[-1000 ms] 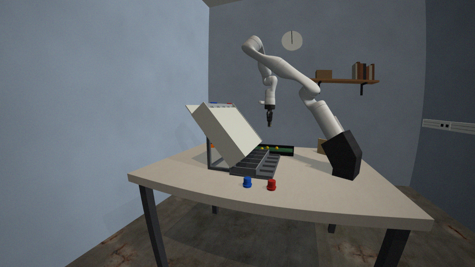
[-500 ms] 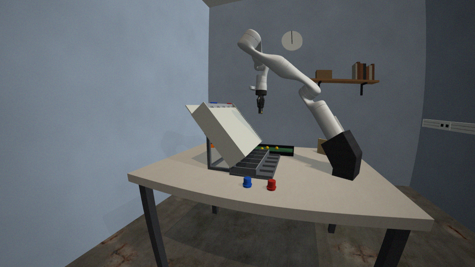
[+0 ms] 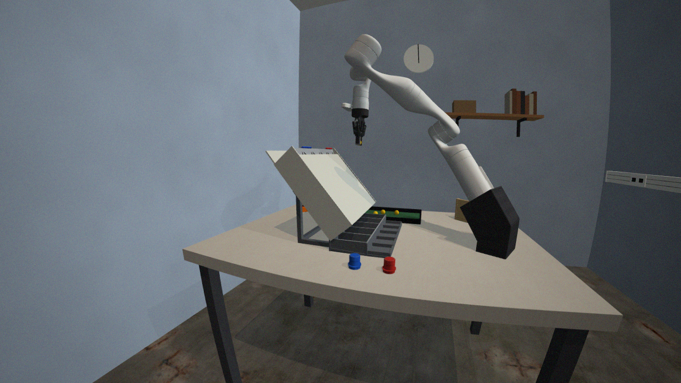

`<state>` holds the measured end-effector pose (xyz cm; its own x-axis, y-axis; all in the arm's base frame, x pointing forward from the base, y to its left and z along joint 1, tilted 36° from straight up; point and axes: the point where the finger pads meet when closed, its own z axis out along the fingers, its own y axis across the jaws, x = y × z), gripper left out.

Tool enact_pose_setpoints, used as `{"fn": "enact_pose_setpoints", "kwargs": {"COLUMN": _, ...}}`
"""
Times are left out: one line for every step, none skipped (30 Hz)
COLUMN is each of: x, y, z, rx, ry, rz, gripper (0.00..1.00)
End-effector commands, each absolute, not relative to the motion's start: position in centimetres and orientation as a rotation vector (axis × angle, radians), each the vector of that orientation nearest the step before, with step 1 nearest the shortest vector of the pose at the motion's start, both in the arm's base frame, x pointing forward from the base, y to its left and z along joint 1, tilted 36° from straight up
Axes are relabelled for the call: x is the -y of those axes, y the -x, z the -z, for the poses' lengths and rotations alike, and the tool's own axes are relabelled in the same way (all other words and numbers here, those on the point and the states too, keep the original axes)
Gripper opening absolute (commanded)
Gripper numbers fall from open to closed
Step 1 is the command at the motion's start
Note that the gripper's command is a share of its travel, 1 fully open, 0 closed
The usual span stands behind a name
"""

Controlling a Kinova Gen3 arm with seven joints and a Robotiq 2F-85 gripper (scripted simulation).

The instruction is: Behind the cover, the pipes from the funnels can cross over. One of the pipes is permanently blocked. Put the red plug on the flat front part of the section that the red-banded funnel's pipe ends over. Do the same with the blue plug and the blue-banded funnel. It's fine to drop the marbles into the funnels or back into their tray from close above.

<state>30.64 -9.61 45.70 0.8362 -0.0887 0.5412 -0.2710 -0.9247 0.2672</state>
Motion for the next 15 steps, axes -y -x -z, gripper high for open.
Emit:
{"fn": "enact_pose_setpoints", "kwargs": {"x": 8.9, "y": -30.6, "z": -45.9, "rx": 0.261, "ry": -2.681, "rz": -0.747, "gripper": 0.0}}
{"fn": "enact_pose_setpoints", "kwargs": {"x": 8.9, "y": -30.6, "z": -45.9, "rx": 0.261, "ry": -2.681, "rz": -0.747, "gripper": 0.0}}
{"fn": "enact_pose_setpoints", "kwargs": {"x": 8.9, "y": -30.6, "z": -45.9, "rx": 0.261, "ry": -2.681, "rz": -0.747, "gripper": 0.0}}
{"fn": "enact_pose_setpoints", "kwargs": {"x": 8.9, "y": -30.6, "z": -45.9, "rx": 0.261, "ry": -2.681, "rz": -0.747, "gripper": 0.0}}
{"fn": "enact_pose_setpoints", "kwargs": {"x": 9.6, "y": -36.9, "z": -49.4, "rx": 0.261, "ry": -2.68, "rz": -0.764, "gripper": 0.0}}
{"fn": "enact_pose_setpoints", "kwargs": {"x": 9.5, "y": -36.9, "z": -49.5, "rx": 0.261, "ry": -2.68, "rz": -0.764, "gripper": 0.0}}
{"fn": "enact_pose_setpoints", "kwargs": {"x": 9.5, "y": -37.3, "z": -49.7, "rx": 0.261, "ry": -2.68, "rz": -0.764, "gripper": 0.0}}
{"fn": "enact_pose_setpoints", "kwargs": {"x": 9.5, "y": -38.1, "z": -50.1, "rx": 0.261, "ry": -2.68, "rz": -0.764, "gripper": 0.0}}
{"fn": "enact_pose_setpoints", "kwargs": {"x": 9.5, "y": -39.3, "z": -50.7, "rx": 0.261, "ry": -2.68, "rz": -0.764, "gripper": 0.0}}
{"fn": "enact_pose_setpoints", "kwargs": {"x": 9.5, "y": -40.7, "z": -51.5, "rx": 0.261, "ry": -2.68, "rz": -0.764, "gripper": 0.0}}
{"fn": "enact_pose_setpoints", "kwargs": {"x": 9.6, "y": -42.0, "z": -52.2, "rx": 0.261, "ry": -2.68, "rz": -0.764, "gripper": 0.0}}
{"fn": "enact_pose_setpoints", "kwargs": {"x": 9.8, "y": -43.3, "z": -53.0, "rx": 0.261, "ry": -2.68, "rz": -0.764, "gripper": 0.0}}
{"fn": "enact_pose_setpoints", "kwargs": {"x": 10.0, "y": -43.8, "z": -53.3, "rx": 0.261, "ry": -2.68, "rz": -0.764, "gripper": 0.0}}
{"fn": "enact_pose_setpoints", "kwargs": {"x": 10.0, "y": -43.8, "z": -53.3, "rx": 0.261, "ry": -2.68, "rz": -0.764, "gripper": 0.0}}
{"fn": "enact_pose_setpoints", "kwargs": {"x": 10.0, "y": -43.8, "z": -53.3, "rx": 0.261, "ry": -2.68, "rz": -0.764, "gripper": 0.0}}
